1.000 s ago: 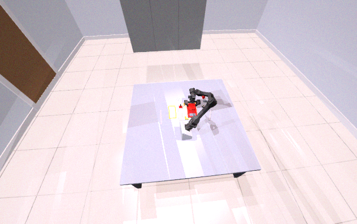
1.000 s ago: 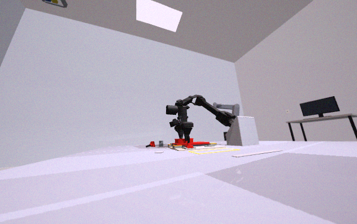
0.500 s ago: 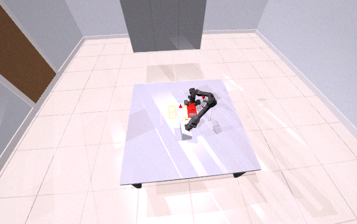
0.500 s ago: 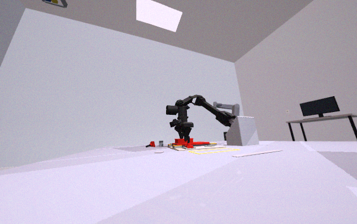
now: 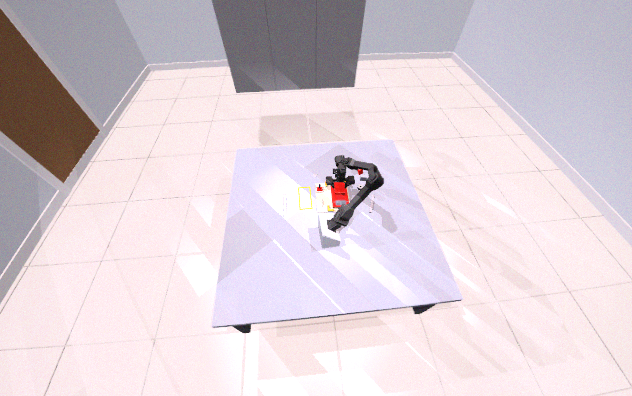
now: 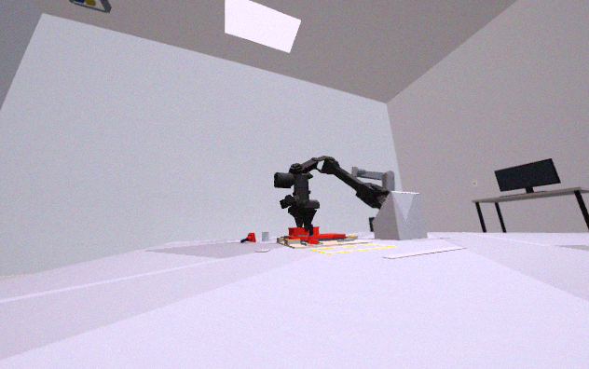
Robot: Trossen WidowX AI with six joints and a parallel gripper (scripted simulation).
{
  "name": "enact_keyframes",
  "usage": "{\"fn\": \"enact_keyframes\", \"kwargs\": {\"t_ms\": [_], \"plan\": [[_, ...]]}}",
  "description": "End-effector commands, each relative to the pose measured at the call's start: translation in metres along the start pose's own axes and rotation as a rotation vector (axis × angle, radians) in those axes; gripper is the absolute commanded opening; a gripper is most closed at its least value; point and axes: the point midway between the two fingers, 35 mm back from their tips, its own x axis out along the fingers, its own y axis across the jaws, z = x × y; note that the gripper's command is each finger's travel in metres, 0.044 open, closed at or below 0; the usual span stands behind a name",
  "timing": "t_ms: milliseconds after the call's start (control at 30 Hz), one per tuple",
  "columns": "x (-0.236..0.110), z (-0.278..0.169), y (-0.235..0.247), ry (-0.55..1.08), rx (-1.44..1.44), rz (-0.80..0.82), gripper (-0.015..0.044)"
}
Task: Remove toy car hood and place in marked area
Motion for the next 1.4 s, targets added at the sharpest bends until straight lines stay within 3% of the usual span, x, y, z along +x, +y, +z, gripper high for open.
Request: {"fn": "enact_keyframes", "kwargs": {"t_ms": [0, 1067, 1367], "plan": [[-0.003, 0.001, -0.001, -0.002, 0.005, 0.001, 0.0], [-0.025, 0.001, 0.0, -0.002, 0.004, 0.002, 0.0], [-0.053, 0.002, 0.0, -0.001, 0.004, 0.004, 0.0]]}}
